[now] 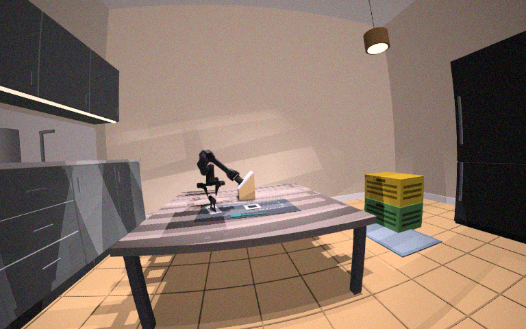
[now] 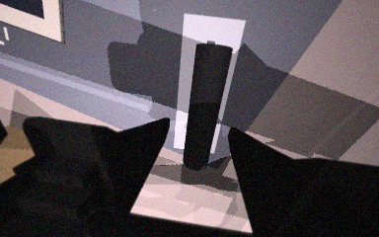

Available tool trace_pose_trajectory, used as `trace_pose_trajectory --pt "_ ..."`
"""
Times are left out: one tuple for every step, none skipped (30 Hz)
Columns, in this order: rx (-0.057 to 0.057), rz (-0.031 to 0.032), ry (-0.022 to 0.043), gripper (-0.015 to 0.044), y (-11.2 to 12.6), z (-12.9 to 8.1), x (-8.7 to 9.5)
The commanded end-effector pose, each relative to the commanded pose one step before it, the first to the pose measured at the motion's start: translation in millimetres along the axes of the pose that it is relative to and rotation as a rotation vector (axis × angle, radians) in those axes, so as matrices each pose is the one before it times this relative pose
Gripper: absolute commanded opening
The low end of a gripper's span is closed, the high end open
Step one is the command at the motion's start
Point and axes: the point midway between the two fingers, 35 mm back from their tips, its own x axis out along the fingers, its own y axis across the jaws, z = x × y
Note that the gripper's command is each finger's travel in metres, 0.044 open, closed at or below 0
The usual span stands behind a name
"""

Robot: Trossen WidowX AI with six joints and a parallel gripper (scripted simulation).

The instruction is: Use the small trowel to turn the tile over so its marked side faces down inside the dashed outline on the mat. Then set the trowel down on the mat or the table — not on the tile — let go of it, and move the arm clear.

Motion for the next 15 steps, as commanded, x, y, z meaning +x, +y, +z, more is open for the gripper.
trace_pose_trajectory --pt "-0.0035 0.00332 -0.00029 0.0270 0.96 0.12 7.62" --pt "0.0000 -0.00010 0.00002 0.0270 -0.01 -0.02 1.60" --pt "0.0000 -0.00010 0.00002 0.0270 -0.01 -0.03 1.60" --pt "0.0000 -0.00011 0.00002 0.0270 -0.01 -0.04 1.60" --pt "0.0000 -0.00012 0.00003 0.0270 -0.01 -0.05 1.60" --pt "0.0000 -0.00013 0.00003 0.0270 -0.01 -0.06 1.60" --pt "0.0000 -0.00014 0.00003 0.0270 0.00 -0.07 1.60" --pt "0.0000 -0.00015 0.00004 0.0270 0.00 -0.08 1.60" --pt "0.0000 -0.00016 0.00004 0.0270 0.00 -0.09 1.60" --pt "0.0000 -0.00017 0.00004 0.0270 0.00 -0.10 1.59" --pt "0.0000 -0.00018 0.00004 0.0270 0.00 -0.11 1.59" --pt "0.0000 -0.00019 0.00005 0.0270 0.00 -0.12 1.59" --pt "0.0000 -0.00016 0.00004 0.0270 0.00 -0.10 1.28" --pt "0.0000 -0.00010 0.00003 0.0270 0.00 -0.06 0.77" --pt "0.0000 -0.00003 0.00001 0.0270 0.00 -0.02 0.26"
